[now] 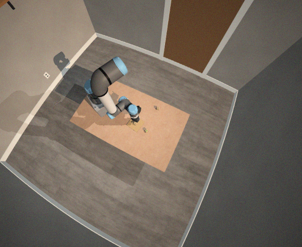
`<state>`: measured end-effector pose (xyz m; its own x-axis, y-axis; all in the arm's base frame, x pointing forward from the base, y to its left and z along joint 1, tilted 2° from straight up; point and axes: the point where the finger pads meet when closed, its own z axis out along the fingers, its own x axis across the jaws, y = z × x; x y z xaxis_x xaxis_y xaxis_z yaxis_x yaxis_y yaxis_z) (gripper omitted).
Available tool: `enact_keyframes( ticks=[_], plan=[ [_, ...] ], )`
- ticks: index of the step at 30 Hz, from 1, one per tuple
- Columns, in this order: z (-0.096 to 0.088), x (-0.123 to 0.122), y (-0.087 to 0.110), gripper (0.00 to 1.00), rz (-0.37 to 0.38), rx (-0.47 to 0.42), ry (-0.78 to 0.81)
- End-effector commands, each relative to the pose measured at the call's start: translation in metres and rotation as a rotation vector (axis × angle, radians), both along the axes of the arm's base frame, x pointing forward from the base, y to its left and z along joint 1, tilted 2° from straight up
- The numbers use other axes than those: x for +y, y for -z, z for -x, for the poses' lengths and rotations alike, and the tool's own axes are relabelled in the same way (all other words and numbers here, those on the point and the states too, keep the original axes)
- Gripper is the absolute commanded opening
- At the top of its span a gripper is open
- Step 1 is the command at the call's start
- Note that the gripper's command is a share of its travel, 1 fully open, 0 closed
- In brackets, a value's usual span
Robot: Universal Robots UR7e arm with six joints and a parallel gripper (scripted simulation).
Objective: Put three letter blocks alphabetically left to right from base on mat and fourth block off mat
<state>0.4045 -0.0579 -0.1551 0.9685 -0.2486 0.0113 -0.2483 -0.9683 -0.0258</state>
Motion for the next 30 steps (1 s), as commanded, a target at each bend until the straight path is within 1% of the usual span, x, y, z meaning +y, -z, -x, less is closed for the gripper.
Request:
enact_keyframes(
  ticks=[1, 6, 11, 21, 22, 30],
  plan=[
    [0.000, 0.000, -0.018, 0.79, 0.001, -0.001, 0.000],
    [0.000, -0.001, -0.036, 0.79, 0.001, -0.001, 0.000],
    [0.001, -0.001, -0.047, 0.79, 0.001, -0.001, 0.000],
    [0.001, -0.001, -0.052, 0.79, 0.001, -0.001, 0.000],
    [0.001, -0.001, -0.052, 1.00, 0.001, -0.001, 0.000],
    [0.001, -0.001, -0.052, 1.00, 0.001, -0.001, 0.000]
  ],
)
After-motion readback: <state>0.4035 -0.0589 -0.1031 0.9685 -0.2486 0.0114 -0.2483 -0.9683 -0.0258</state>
